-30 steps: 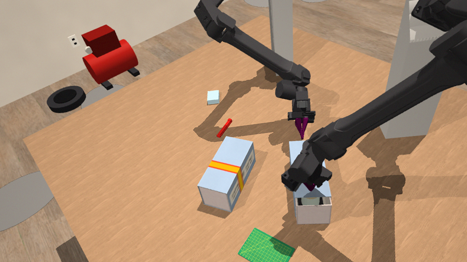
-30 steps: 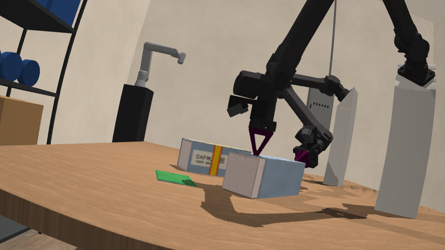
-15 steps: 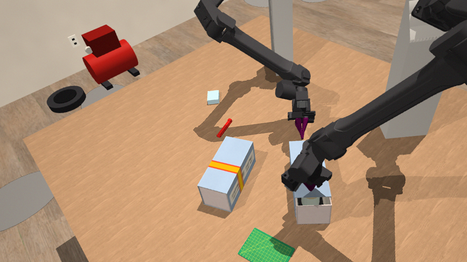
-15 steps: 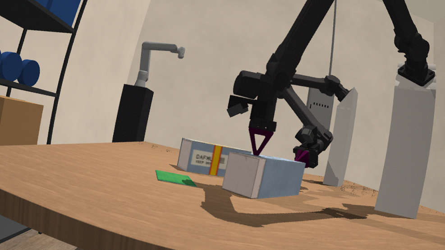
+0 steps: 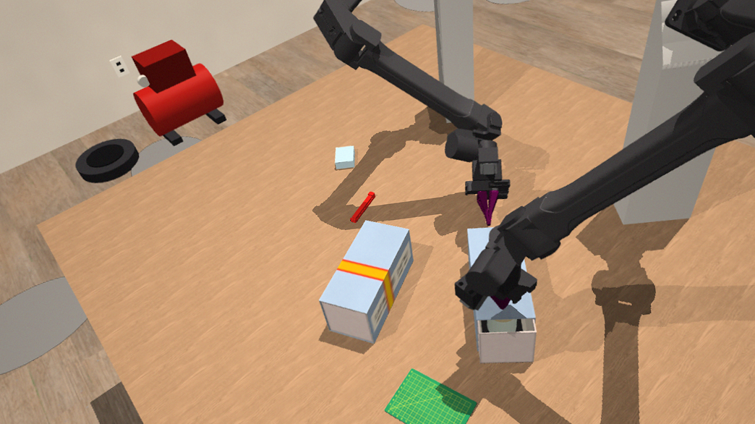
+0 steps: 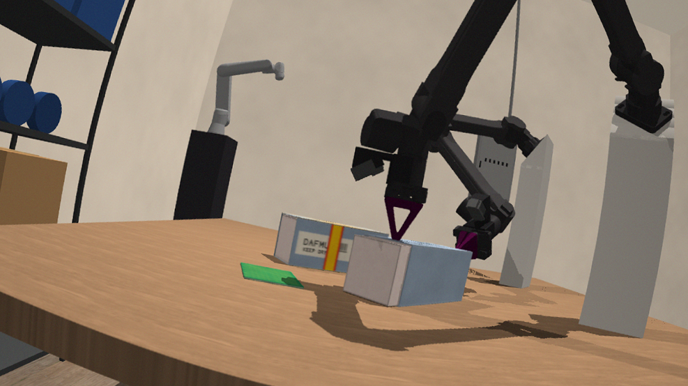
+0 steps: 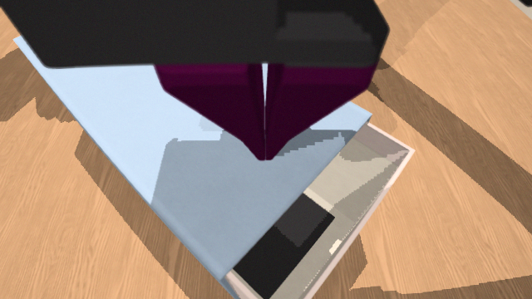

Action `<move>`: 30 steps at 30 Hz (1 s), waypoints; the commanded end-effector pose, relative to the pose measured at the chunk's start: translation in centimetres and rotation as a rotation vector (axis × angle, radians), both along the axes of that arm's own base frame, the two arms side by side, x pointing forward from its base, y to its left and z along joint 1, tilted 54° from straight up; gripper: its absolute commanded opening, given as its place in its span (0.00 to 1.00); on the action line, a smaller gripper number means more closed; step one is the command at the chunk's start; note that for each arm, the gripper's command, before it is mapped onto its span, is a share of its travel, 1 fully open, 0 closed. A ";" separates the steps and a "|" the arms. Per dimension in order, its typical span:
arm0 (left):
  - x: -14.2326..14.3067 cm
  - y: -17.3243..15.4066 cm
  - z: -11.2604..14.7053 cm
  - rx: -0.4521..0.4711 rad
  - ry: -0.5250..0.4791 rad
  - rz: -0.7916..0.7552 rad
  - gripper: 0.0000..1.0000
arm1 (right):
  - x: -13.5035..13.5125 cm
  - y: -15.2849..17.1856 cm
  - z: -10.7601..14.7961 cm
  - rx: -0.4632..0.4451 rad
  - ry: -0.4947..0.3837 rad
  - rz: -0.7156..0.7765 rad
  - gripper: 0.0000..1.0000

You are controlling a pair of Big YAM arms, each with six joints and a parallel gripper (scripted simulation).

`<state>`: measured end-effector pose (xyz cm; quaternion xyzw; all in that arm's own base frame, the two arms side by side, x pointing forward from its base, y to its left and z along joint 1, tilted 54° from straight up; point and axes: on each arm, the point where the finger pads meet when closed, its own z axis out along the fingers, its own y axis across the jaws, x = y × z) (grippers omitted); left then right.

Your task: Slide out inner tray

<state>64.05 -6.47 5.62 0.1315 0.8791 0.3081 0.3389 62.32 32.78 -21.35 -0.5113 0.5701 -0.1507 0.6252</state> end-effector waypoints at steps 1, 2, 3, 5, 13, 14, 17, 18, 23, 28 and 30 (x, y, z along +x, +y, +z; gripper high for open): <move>-0.6 1.9 -4.7 0.005 0.078 0.011 0.00 | -0.2 0.3 0.1 -0.003 -0.014 0.010 0.00; 0.4 -1.9 -0.5 -0.008 -0.020 -0.010 0.00 | 0.7 4.6 3.2 0.046 -0.068 0.055 0.00; 0.3 -1.9 -0.6 -0.007 -0.018 -0.011 0.00 | 0.5 4.5 3.1 0.044 -0.063 0.055 0.00; 0.0 -1.7 -0.9 -0.003 -0.002 -0.008 0.00 | 0.5 4.5 3.0 0.044 -0.063 0.053 0.00; -1.0 -2.0 1.6 -0.009 -0.019 -0.011 0.00 | 0.7 0.8 0.6 0.021 -0.024 0.007 0.00; -1.3 -2.3 1.9 -0.013 -0.020 -0.010 0.00 | 0.9 1.6 1.4 0.024 -0.037 0.015 0.00; -1.8 -2.5 2.3 -0.014 -0.019 -0.011 0.00 | 0.9 1.0 1.2 0.024 -0.031 0.007 0.00; -1.9 -2.6 2.4 -0.014 -0.019 -0.011 0.00 | 0.9 1.0 1.2 0.024 -0.031 0.007 0.00; -2.6 -3.0 3.1 -0.016 -0.018 -0.010 0.00 | 0.9 1.0 1.2 0.024 -0.031 0.007 0.00; -2.4 -0.9 0.5 -0.006 0.008 0.017 0.00 | 0.9 1.0 1.2 0.024 -0.031 0.007 0.00; -2.4 -0.9 0.5 -0.006 0.008 0.017 0.00 | 0.9 1.0 1.2 0.024 -0.031 0.007 0.00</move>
